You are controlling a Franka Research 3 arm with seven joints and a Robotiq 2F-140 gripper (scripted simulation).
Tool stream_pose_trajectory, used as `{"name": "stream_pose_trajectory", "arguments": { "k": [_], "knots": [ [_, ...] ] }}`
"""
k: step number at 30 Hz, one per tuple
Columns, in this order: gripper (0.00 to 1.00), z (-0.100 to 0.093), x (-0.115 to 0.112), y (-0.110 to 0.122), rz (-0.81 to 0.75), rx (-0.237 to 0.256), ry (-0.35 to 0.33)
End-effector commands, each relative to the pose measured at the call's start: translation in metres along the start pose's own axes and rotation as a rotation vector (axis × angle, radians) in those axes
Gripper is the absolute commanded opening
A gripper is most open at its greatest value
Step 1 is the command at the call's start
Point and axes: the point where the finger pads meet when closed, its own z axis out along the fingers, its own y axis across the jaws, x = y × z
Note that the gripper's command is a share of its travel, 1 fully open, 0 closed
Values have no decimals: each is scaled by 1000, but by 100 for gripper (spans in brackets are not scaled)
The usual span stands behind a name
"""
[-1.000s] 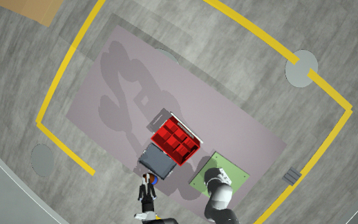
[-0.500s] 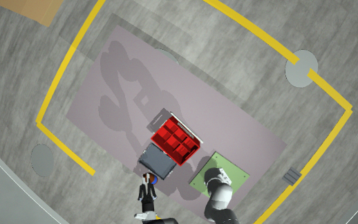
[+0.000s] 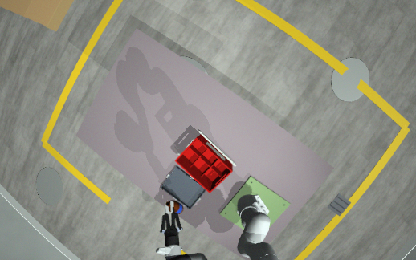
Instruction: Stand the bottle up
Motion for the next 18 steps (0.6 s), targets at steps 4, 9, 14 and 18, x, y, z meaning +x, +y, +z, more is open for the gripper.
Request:
{"name": "stream_pose_trajectory", "arguments": {
  "k": [4,9,14,18],
  "knots": [
    [0,0,3,-1,6,1,6],
    [0,0,3,-1,6,1,6],
    [0,0,2,0,6,0,7],
    [0,0,2,0,5,-1,13]
  ]
}}
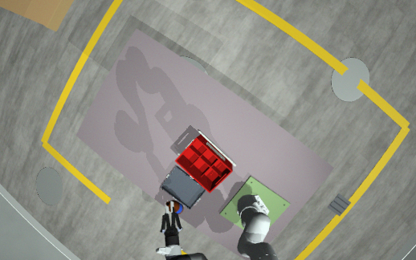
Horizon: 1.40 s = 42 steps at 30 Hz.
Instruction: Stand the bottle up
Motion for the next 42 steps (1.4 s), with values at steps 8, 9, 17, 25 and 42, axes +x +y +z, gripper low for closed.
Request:
{"name": "stream_pose_trajectory", "arguments": {
  "k": [8,9,17,25,42],
  "knots": [
    [0,0,1,1,4,-5,33],
    [0,1,1,1,4,-6,39],
    [0,1,0,2,2,-10,93],
    [0,0,-1,1,3,-7,135],
    [0,-2,-1,-1,7,2,178]
  ]
}}
